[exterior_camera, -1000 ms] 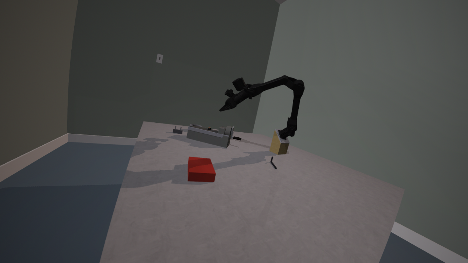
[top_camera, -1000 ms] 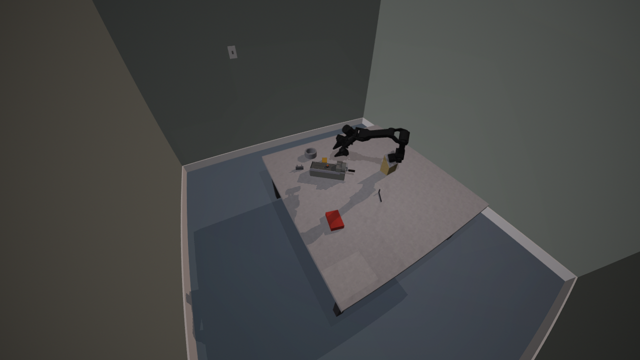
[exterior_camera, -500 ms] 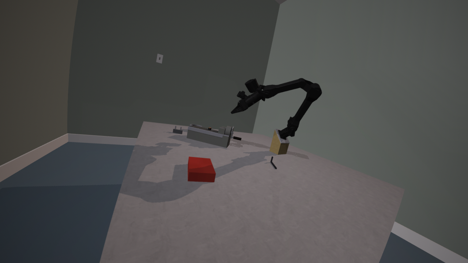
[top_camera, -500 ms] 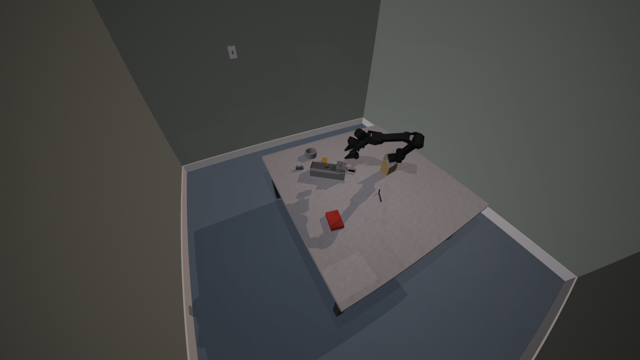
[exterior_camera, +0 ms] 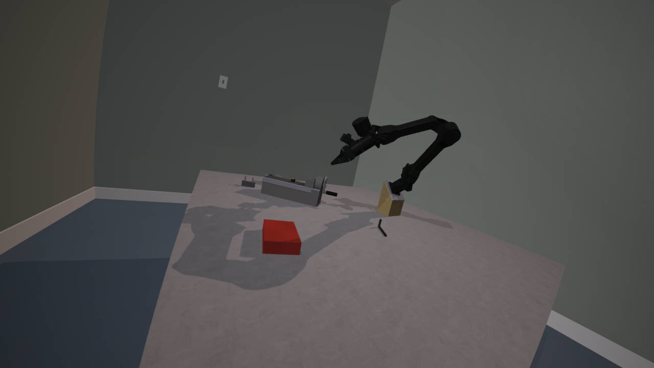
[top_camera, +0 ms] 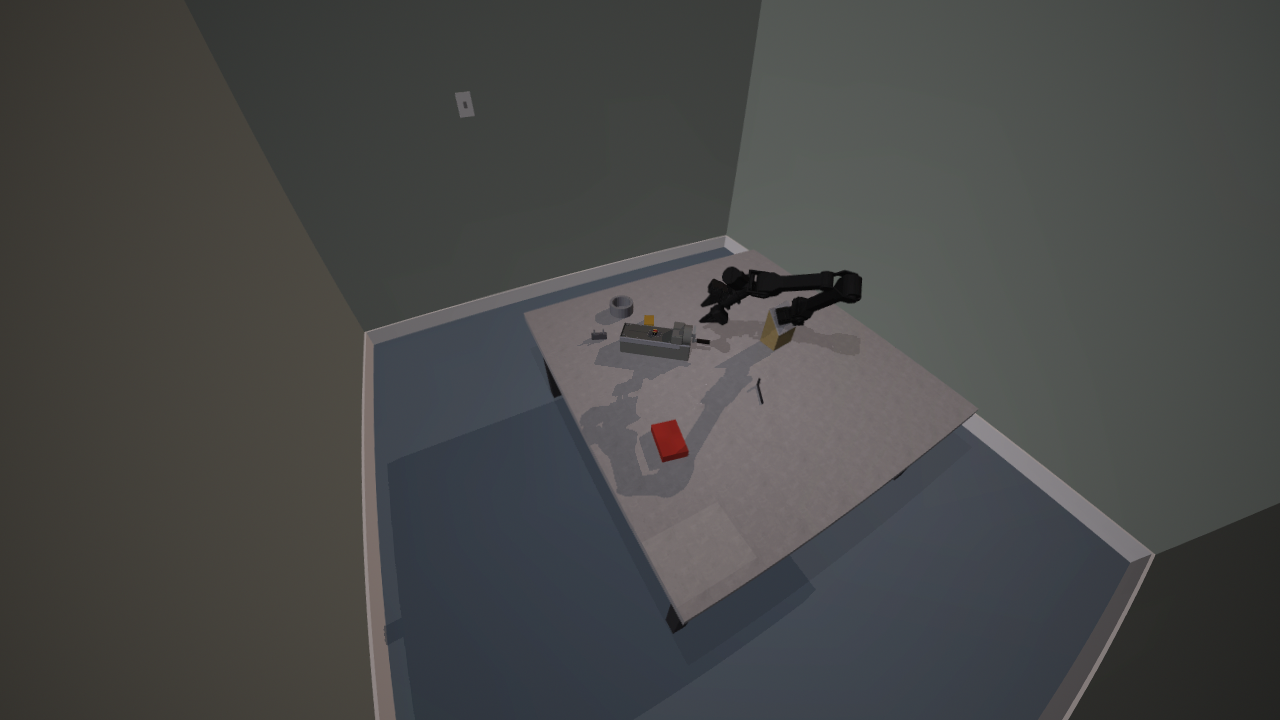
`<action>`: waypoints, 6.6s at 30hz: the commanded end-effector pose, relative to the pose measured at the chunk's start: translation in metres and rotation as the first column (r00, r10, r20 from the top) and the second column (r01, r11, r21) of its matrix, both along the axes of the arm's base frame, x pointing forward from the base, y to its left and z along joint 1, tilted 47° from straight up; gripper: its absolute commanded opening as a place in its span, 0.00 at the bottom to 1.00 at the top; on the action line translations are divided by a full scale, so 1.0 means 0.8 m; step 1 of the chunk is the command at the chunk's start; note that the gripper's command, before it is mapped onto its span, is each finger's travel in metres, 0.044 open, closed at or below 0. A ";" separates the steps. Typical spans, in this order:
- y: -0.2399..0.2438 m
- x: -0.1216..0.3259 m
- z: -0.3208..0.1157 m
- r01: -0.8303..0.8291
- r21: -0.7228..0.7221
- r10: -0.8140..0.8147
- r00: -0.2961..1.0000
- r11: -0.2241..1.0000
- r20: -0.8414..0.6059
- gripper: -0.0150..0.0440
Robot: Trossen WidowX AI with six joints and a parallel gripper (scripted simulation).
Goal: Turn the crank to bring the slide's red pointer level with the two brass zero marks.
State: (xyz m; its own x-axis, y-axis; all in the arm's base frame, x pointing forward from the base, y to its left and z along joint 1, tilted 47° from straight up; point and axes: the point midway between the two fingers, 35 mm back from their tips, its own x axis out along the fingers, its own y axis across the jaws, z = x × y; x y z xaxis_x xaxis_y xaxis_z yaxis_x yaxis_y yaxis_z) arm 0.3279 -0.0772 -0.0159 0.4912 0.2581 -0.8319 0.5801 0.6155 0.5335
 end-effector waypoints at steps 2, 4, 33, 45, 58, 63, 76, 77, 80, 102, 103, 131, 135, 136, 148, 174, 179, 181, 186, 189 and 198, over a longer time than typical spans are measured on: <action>0.026 -0.008 -0.028 0.000 0.007 0.000 1.000 1.000 -0.026 1.00; 0.036 -0.010 -0.038 0.000 0.008 0.000 1.000 1.000 -0.026 1.00; 0.107 -0.028 -0.101 0.001 0.012 -0.001 1.000 1.000 -0.025 1.00; 0.124 -0.031 -0.117 0.001 0.013 -0.001 1.000 1.000 -0.026 1.00; 0.139 -0.036 -0.130 0.002 0.015 -0.001 1.000 1.000 -0.025 0.96; 0.139 -0.036 -0.130 0.002 0.015 -0.001 1.000 1.000 -0.025 0.73; 0.139 -0.036 -0.130 0.002 0.015 -0.001 1.000 1.000 -0.025 0.25; 0.139 -0.036 -0.130 0.002 0.015 -0.001 1.000 1.000 -0.025 0.25; 0.139 -0.035 -0.130 0.002 0.015 -0.001 1.000 1.000 -0.025 0.25; 0.148 -0.029 -0.126 0.002 0.016 -0.001 1.000 1.000 -0.025 0.25; 0.148 -0.028 -0.125 0.002 0.016 -0.001 1.000 1.000 -0.025 0.25; 0.152 -0.024 -0.121 0.002 0.016 -0.001 1.000 1.000 -0.025 0.25; 0.152 -0.024 -0.121 0.002 0.016 -0.001 1.000 1.000 -0.025 0.25; 0.152 -0.024 -0.120 0.002 0.016 -0.001 1.000 1.000 -0.025 0.25; 0.153 -0.022 -0.119 0.002 0.016 -0.001 1.000 1.000 -0.025 0.25; 0.154 -0.020 -0.115 0.002 0.016 -0.001 1.000 1.000 -0.025 0.25; 0.155 -0.019 -0.115 0.002 0.016 -0.001 1.000 1.000 -0.025 0.25; 0.155 -0.019 -0.114 0.002 0.016 -0.001 1.000 1.000 -0.025 0.25; 0.155 -0.018 -0.113 0.002 0.016 -0.001 1.000 1.000 -0.025 0.25; 0.155 -0.018 -0.113 0.002 0.016 -0.001 1.000 1.000 -0.025 0.25; 0.156 -0.017 -0.111 0.002 0.016 -0.001 1.000 1.000 -0.024 0.25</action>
State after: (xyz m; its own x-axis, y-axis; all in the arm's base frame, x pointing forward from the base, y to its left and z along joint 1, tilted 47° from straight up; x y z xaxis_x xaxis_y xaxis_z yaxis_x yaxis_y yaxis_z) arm 0.3092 0.0438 -0.1106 0.4556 0.2573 -0.8522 0.6085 0.6086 0.5091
